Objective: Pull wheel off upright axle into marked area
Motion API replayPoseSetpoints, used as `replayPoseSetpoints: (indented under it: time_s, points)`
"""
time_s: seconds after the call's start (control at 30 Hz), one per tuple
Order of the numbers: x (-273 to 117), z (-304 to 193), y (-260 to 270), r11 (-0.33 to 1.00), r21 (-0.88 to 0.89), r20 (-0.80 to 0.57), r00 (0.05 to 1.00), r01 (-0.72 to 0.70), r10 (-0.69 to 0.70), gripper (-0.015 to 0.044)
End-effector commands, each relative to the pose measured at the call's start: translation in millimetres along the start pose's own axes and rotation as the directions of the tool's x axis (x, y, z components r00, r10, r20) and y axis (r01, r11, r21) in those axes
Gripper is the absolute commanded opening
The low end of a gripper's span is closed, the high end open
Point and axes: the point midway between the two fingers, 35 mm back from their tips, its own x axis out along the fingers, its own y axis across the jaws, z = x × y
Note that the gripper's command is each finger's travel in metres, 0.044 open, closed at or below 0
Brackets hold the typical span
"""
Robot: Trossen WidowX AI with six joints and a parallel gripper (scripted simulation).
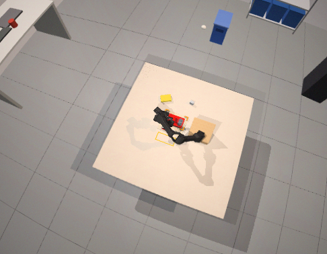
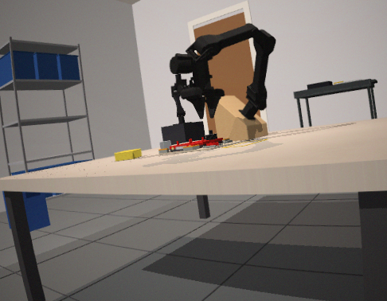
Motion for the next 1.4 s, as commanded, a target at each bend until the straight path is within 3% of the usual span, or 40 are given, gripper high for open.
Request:
replayPoseSetpoints:
  time_s: [0.0,0.13,0.37,0.5,0.77,0.97,1.37]
  points:
    - [27,-3,-1,1.0,0.005,-0.006,1.0,0.013,-0.013,0.03]
    - [60,-4,-4,1.0,0.005,-0.009,1.0,0.013,-0.013,0.03]
    - [66,-5,-5,1.0,0.005,-0.01,1.0,0.013,-0.013,0.03]
    - [63,-5,-5,1.0,-0.002,-0.007,1.0,0.016,-0.016,0.0195]
    - [63,-5,-5,1.0,-0.002,-0.007,1.0,0.016,-0.016,0.0142]
    - [61,-5,-5,1.0,-0.001,-0.007,1.0,0.016,-0.016,0.0]
    - [58,-5,-5,1.0,-0.001,-0.007,1.0,0.016,-0.016,0.0]
